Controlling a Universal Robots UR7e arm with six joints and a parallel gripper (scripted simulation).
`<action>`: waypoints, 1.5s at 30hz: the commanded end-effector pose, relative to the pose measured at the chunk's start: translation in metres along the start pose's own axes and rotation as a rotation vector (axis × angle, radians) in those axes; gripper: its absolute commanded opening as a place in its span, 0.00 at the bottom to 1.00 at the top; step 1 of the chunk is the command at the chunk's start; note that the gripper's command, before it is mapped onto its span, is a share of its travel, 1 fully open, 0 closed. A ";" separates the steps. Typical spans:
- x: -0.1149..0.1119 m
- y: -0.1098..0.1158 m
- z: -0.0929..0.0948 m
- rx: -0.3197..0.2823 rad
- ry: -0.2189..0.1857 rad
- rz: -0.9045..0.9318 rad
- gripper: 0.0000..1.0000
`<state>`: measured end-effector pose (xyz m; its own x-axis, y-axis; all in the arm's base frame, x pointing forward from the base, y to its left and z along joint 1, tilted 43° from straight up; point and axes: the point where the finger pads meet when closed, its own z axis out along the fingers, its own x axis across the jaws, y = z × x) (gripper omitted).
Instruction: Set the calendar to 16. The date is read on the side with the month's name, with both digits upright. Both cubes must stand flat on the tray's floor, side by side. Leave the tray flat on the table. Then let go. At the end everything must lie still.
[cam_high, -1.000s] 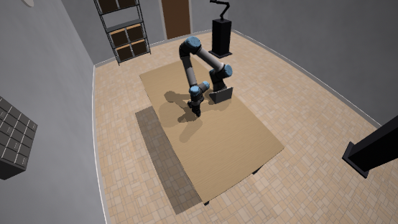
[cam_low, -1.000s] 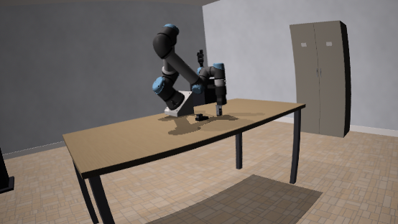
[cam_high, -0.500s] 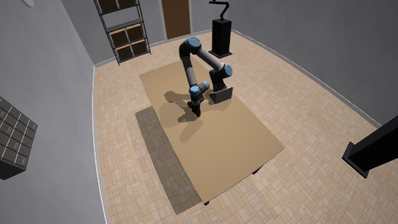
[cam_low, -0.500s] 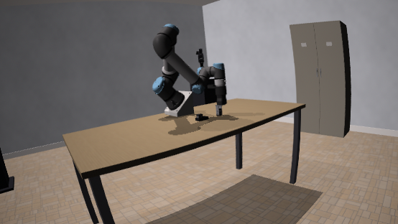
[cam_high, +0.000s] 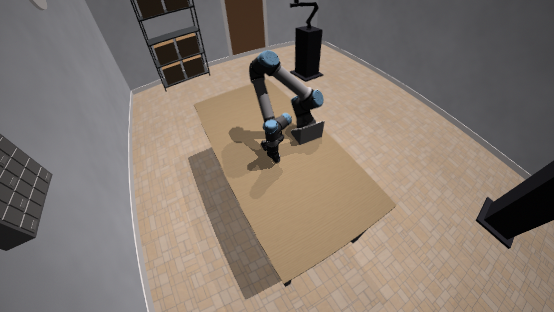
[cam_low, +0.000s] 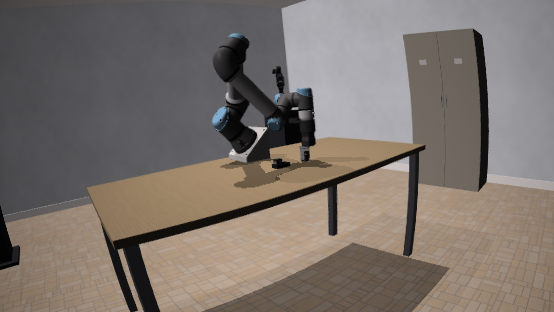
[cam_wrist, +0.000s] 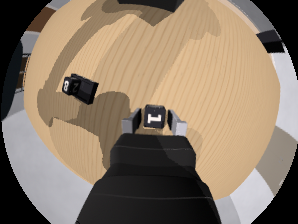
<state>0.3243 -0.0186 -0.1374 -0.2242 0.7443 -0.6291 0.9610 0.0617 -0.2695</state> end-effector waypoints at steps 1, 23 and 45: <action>0.000 0.000 0.000 -0.001 0.000 0.000 0.87; 0.000 0.000 -0.044 -0.001 0.000 0.000 0.87; 0.000 0.000 -0.090 -0.001 0.000 0.000 1.00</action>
<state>0.3388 0.0406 -0.0724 -0.2239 0.7443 -0.6292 0.9612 0.0620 -0.2687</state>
